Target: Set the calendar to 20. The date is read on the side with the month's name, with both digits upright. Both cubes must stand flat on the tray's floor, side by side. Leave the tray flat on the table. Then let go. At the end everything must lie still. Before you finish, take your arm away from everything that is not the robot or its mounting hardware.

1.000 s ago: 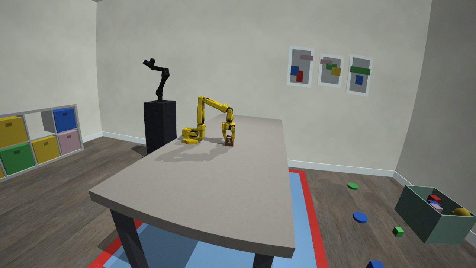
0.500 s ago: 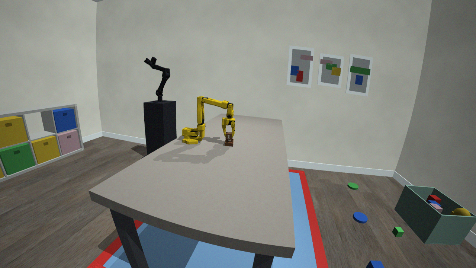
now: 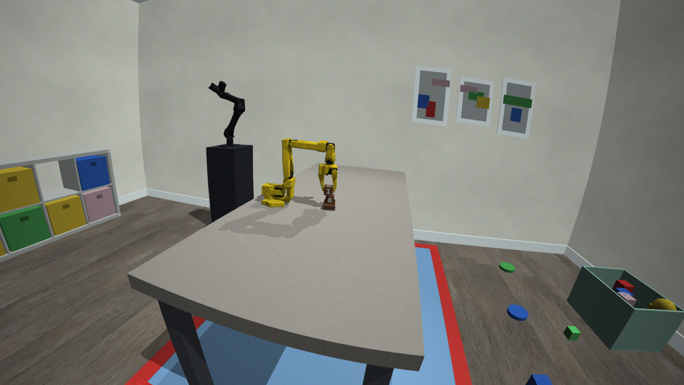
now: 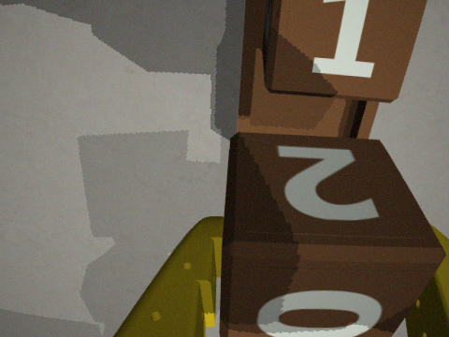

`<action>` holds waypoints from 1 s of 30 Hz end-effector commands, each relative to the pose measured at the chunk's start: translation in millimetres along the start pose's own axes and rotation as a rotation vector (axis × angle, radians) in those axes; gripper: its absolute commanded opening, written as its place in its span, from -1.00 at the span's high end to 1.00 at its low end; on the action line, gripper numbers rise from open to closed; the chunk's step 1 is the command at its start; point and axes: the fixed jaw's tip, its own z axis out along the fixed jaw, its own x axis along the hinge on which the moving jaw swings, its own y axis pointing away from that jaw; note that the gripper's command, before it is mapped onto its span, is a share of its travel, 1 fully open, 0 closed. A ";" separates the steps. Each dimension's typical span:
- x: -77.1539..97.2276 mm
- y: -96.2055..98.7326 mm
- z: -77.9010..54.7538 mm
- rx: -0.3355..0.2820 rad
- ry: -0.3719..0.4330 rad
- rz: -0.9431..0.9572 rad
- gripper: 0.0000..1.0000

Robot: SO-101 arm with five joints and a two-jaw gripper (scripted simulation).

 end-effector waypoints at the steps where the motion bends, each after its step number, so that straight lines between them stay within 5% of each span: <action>1: -0.8 -6.0 -11.0 0.066 0.010 -0.009 1.00; 19: 1.3 -5.9 -10.8 0.066 0.010 0.003 1.00; 30: 37.5 -1.1 -7.4 0.067 0.005 0.208 1.00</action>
